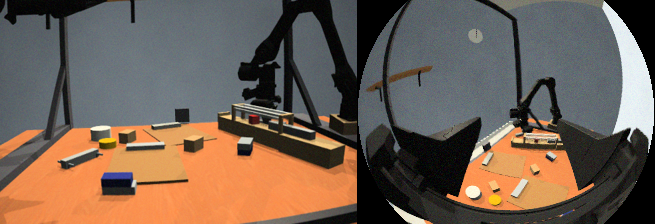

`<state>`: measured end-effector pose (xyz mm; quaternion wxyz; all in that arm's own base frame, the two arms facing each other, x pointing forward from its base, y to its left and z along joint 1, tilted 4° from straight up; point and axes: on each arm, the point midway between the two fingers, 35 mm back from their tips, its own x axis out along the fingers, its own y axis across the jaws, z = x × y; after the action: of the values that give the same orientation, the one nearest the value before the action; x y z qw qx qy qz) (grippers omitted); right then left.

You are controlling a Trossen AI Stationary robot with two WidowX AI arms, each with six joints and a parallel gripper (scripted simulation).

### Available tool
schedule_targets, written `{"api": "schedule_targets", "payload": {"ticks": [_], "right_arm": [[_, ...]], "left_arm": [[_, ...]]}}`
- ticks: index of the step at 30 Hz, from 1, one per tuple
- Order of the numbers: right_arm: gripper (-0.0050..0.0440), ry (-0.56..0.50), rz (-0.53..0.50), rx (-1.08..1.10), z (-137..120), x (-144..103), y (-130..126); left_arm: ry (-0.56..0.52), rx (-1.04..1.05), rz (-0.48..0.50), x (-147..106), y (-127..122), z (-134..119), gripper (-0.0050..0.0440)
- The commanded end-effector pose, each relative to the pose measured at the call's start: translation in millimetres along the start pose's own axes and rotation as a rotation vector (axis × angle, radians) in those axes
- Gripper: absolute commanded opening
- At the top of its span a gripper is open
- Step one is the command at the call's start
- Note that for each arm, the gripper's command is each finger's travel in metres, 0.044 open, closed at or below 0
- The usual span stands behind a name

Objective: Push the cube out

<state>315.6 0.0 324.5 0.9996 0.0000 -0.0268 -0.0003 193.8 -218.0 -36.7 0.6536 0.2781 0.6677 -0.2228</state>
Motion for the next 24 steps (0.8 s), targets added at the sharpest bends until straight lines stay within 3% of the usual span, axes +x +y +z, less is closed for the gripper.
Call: {"api": "schedule_targets", "payload": {"ticks": [1,24], "right_arm": [[0.0400,-0.017,-0.002,0.006,6,-1,0],[0.0400,-0.017,-0.002,0.006,6,-1,0]], "left_arm": [[-0.020,0.004,-0.007,-10,-1,4,0.0000],[-0.037,0.000,-0.010,-45,-1,6,0.0000]]}}
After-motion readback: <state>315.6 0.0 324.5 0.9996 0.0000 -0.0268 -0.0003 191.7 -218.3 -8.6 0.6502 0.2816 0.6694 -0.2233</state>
